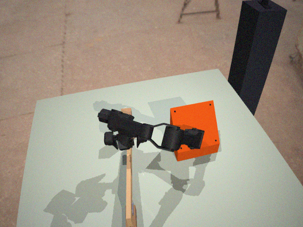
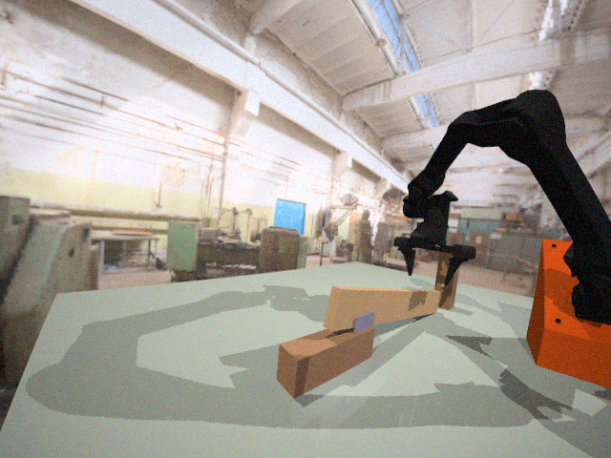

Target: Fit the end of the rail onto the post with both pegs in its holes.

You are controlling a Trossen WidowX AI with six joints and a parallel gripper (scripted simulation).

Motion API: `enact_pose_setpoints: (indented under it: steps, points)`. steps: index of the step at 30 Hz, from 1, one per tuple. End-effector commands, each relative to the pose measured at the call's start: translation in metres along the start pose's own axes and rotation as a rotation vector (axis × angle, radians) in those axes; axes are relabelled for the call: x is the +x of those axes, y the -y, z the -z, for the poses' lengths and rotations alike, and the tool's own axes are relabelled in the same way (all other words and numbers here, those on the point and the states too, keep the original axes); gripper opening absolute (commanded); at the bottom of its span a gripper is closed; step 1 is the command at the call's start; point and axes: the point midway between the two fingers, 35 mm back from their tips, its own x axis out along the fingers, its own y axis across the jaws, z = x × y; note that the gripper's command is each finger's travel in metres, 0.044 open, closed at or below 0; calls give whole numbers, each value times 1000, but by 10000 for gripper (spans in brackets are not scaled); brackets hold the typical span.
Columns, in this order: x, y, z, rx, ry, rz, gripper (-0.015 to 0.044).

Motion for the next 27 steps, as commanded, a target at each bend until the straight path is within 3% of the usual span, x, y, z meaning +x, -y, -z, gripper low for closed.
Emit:
enact_pose_setpoints:
  steps: [1,27]
  points:
    - [6,-3,-2,12,9,-18,440]
    - [48,-1,-2,12,8,-17,440]
